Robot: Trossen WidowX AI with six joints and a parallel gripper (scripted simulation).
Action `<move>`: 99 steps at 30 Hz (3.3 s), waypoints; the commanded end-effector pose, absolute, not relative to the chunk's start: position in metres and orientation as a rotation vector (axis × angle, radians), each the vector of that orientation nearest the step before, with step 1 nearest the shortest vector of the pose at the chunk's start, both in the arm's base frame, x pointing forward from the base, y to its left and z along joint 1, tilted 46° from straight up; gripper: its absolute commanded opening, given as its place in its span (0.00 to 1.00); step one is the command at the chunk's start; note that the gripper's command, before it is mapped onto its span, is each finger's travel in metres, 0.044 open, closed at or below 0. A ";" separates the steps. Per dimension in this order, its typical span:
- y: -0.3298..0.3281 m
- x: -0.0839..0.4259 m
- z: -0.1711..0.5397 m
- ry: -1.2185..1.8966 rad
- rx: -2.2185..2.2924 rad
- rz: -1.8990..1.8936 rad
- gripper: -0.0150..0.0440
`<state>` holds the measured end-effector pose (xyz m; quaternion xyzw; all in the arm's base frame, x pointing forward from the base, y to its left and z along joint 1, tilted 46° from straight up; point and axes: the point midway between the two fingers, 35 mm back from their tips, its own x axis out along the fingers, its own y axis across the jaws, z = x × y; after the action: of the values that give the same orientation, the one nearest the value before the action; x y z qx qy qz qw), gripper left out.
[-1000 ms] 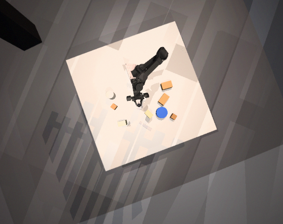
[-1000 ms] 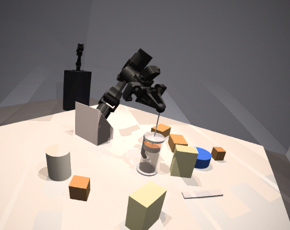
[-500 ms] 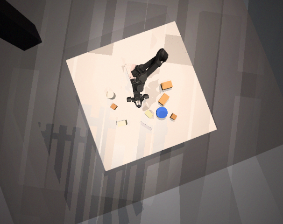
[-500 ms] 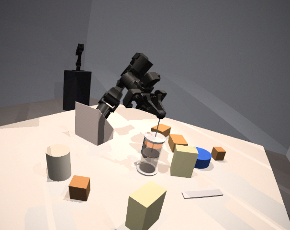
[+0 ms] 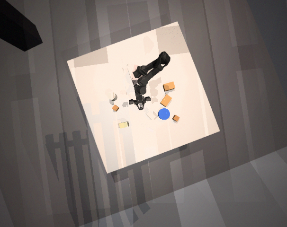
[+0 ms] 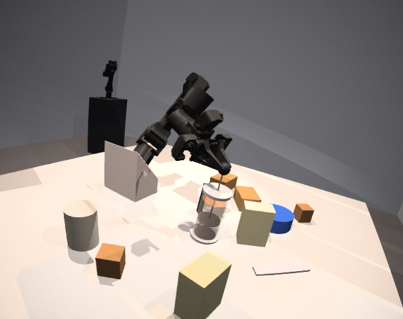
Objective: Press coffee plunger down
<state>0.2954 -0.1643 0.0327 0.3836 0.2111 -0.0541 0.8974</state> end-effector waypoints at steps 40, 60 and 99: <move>-0.149 0.303 0.010 0.493 0.847 -0.088 0.47; -0.154 0.304 0.013 0.482 0.836 -0.094 0.47; -0.196 0.271 0.075 0.501 0.848 -0.100 1.00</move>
<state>0.2739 -0.1942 0.0661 0.4104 0.2424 -0.0527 0.8775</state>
